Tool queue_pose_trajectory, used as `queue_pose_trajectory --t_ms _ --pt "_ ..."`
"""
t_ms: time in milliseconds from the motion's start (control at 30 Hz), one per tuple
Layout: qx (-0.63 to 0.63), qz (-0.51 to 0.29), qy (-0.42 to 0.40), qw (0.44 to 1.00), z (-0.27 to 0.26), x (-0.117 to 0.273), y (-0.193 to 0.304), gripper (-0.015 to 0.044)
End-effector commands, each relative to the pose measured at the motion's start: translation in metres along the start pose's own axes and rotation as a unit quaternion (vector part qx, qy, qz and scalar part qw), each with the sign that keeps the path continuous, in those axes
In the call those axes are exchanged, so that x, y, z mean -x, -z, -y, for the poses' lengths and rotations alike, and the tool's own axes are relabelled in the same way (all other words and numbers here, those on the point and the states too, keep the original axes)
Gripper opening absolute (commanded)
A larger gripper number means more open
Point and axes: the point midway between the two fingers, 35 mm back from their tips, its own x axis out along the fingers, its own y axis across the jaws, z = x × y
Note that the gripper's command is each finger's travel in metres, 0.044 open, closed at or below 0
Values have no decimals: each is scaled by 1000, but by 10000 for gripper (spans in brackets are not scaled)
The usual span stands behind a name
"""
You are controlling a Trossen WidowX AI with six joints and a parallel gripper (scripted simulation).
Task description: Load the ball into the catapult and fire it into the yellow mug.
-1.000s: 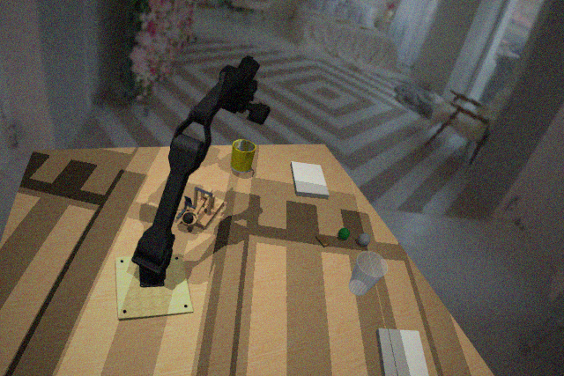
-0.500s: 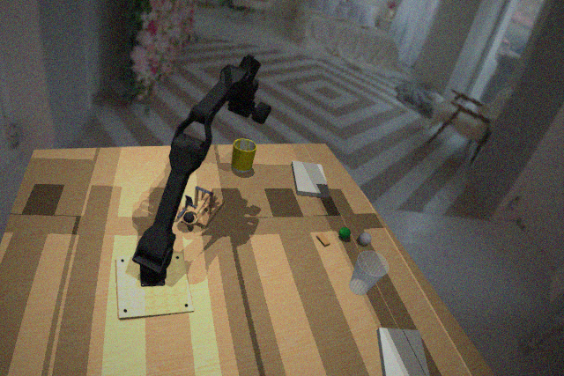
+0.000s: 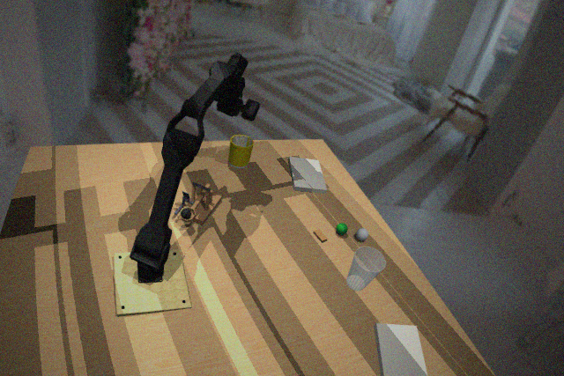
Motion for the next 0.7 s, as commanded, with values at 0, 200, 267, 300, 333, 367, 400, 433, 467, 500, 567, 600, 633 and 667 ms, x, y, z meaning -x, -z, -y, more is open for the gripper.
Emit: queue_pose_trajectory --t_ms 0,200,267,300,333,367,400,433,467,500,567,600,633,667 --pt "44 -23 6 999 -14 3 17 0" --pt "121 -62 15 991 -33 3 44 0" --pt "147 -74 18 986 -38 4 53 0" --pt "160 -81 19 984 -41 4 58 0" --pt "173 -87 20 981 -44 5 63 0" --pt "187 -93 21 978 -46 5 68 0" --pt "200 -99 22 975 -49 6 73 0" --pt "213 -105 23 971 -51 7 77 0" --pt "227 -111 24 967 -54 7 82 0" --pt "240 -117 26 963 -56 8 87 0" --pt "267 -129 27 955 -60 9 97 0" --pt "280 -135 28 950 -62 10 102 0" --pt "294 -141 29 945 -64 11 106 0" --pt "307 -146 30 940 -66 12 111 0"
